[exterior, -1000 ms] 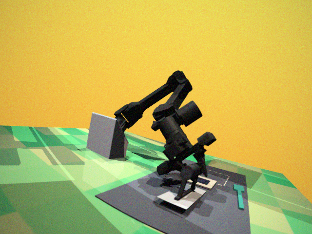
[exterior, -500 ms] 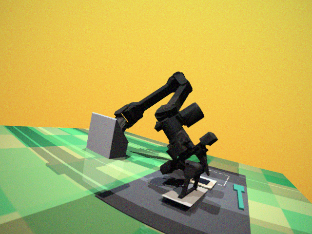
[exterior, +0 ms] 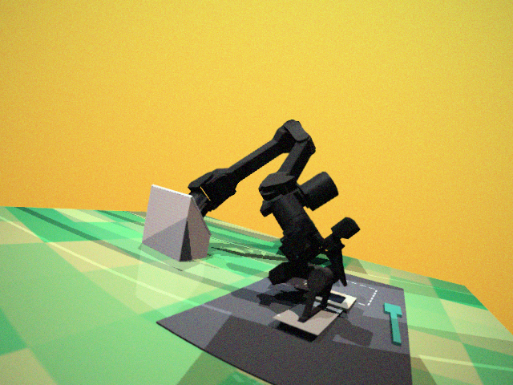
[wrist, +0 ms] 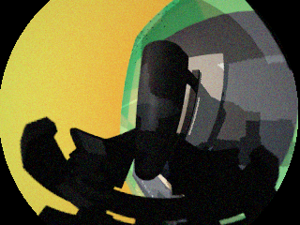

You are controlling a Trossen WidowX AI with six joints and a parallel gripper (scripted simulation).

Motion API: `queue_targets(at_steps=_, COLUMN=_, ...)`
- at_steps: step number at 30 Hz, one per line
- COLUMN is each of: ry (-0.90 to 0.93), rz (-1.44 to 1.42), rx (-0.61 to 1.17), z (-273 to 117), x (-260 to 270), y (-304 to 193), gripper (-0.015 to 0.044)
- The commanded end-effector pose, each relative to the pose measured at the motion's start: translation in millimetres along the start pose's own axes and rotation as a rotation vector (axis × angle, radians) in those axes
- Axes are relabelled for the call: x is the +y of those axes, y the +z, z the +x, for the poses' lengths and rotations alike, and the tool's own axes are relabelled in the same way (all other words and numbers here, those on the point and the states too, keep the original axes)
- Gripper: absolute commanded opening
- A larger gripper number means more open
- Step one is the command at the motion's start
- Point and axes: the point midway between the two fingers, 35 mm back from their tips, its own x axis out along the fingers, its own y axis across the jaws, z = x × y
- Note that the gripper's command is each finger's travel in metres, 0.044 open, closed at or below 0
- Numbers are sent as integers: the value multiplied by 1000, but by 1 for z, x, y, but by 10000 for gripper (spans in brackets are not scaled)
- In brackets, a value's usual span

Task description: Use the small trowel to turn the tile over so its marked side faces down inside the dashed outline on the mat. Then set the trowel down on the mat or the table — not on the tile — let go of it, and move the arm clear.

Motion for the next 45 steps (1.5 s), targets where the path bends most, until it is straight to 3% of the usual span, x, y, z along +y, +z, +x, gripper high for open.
queue_targets(at_steps=1, ry=3, rz=0, rx=4, z=-1, x=1, y=-8, gripper=0)
queue_targets(at_steps=18, ry=3, rz=79, rx=70, z=-22, x=25, y=-11, gripper=0)
queue_targets(at_steps=45, ry=2, rz=81, rx=71, z=-41, x=48, y=-74, gripper=0)
